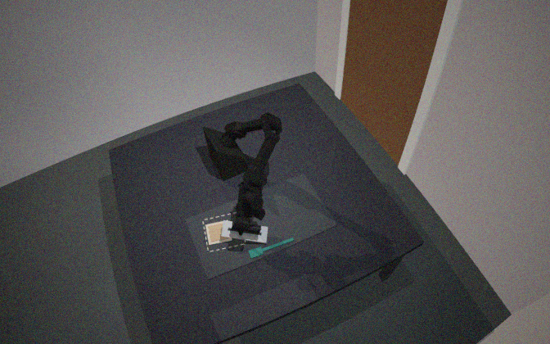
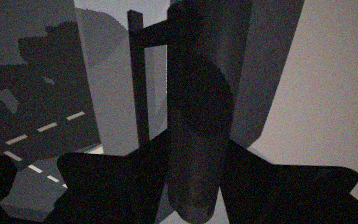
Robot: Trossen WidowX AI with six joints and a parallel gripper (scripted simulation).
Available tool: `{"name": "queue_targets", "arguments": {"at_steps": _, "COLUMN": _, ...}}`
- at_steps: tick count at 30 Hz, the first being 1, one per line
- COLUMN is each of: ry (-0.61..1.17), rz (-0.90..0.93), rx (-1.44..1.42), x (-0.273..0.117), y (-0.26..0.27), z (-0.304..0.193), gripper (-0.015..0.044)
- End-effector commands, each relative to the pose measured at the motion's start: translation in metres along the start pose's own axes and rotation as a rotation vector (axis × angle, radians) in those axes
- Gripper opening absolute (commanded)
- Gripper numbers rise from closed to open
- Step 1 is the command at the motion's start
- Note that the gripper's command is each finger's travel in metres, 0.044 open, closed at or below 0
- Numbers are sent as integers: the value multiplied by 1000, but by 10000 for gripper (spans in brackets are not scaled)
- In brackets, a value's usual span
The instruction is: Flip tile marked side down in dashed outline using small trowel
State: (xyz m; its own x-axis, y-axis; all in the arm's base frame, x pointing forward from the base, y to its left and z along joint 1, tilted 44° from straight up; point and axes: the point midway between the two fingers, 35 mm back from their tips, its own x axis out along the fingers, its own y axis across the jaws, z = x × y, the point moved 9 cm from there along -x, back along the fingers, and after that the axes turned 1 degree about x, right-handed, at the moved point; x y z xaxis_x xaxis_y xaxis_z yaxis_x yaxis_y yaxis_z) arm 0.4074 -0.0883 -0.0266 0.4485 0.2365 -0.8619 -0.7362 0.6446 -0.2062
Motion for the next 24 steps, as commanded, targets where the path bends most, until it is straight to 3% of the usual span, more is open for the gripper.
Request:
{"name": "queue_targets", "arguments": {"at_steps": 1, "ry": 12, "rz": -22, "rx": 14, "x": -11, "y": 3, "z": 17, "gripper": 0}}
{"name": "queue_targets", "arguments": {"at_steps": 24, "ry": 31, "rz": -102, "rx": 64, "x": -64, "y": 68, "z": 124, "gripper": 0}}
